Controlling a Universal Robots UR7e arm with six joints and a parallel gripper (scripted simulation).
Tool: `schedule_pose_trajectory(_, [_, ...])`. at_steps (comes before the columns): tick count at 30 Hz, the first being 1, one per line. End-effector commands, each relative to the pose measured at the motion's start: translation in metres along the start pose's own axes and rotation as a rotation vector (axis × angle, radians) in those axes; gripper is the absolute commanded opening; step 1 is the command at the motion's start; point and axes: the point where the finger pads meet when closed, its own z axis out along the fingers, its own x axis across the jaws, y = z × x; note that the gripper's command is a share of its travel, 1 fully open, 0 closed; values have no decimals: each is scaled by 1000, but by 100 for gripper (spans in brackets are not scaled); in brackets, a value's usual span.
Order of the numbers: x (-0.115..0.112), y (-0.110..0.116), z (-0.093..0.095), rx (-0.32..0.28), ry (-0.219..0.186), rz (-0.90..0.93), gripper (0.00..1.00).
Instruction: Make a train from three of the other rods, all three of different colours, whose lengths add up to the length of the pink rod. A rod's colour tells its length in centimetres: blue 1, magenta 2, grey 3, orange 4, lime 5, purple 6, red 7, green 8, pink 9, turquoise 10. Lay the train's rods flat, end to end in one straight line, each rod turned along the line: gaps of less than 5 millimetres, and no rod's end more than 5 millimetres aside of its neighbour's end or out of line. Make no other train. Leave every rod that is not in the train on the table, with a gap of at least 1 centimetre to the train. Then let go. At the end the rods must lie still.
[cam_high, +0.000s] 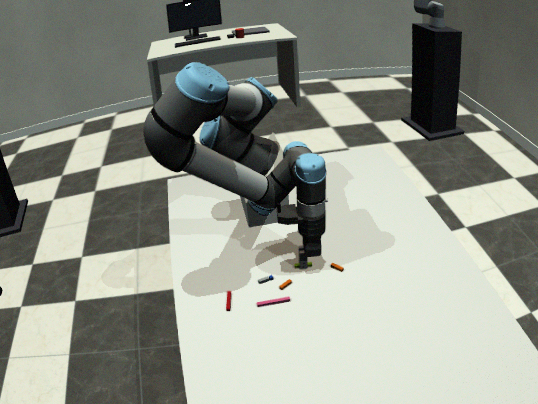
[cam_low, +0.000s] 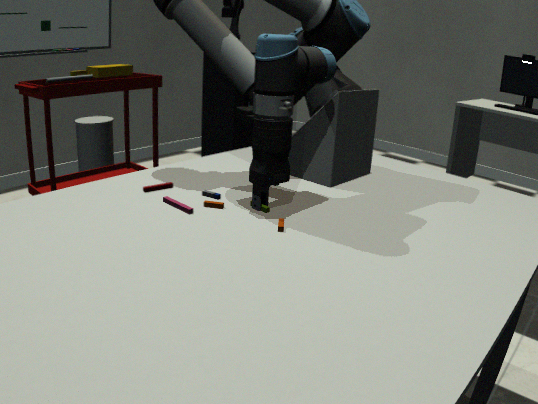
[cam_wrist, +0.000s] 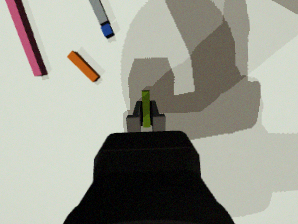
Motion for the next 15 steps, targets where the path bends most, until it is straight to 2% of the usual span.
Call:
schedule_pose_trajectory(1, [0, 0, 0, 0, -1, 0, 24])
schedule_pose_trajectory(9, [0, 0, -1, 0, -1, 0, 24])
schedule_pose_trajectory(15, [0, 0, -9, 0, -1, 0, 24])
